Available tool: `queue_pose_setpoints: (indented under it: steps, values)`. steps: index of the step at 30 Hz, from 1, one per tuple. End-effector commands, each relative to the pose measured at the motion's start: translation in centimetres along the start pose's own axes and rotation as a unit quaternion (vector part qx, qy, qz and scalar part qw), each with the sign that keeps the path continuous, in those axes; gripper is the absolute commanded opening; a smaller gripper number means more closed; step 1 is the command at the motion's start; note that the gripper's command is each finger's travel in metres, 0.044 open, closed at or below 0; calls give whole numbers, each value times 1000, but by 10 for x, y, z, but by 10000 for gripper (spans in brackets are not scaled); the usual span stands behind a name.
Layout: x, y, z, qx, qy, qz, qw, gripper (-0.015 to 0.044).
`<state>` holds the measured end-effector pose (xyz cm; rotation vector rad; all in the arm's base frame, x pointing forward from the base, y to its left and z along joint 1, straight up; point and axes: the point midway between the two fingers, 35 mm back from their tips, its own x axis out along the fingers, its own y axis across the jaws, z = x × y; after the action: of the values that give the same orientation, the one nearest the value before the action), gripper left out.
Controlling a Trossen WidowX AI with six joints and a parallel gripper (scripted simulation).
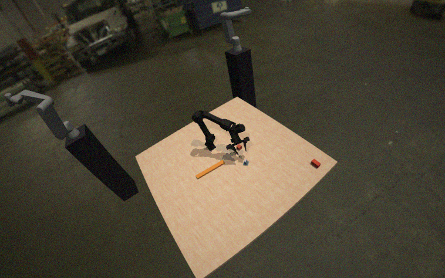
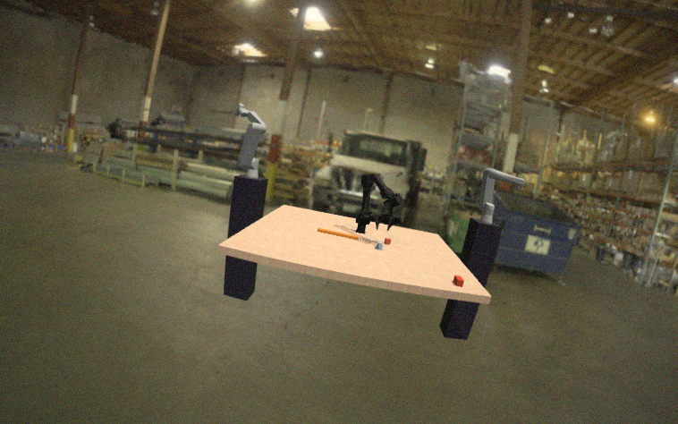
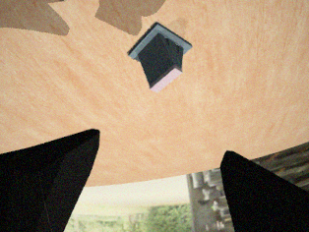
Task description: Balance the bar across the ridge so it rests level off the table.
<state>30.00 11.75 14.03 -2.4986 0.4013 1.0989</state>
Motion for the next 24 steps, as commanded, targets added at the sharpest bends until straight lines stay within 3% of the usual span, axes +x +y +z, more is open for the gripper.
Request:
queue_pose_setpoints:
  steps: [1, 24]
  values:
    - [6, 12, -8, 19, -10, 21, 1000, 315]
    - [26, 97, -49, 140, -51, 129, 980, 315]
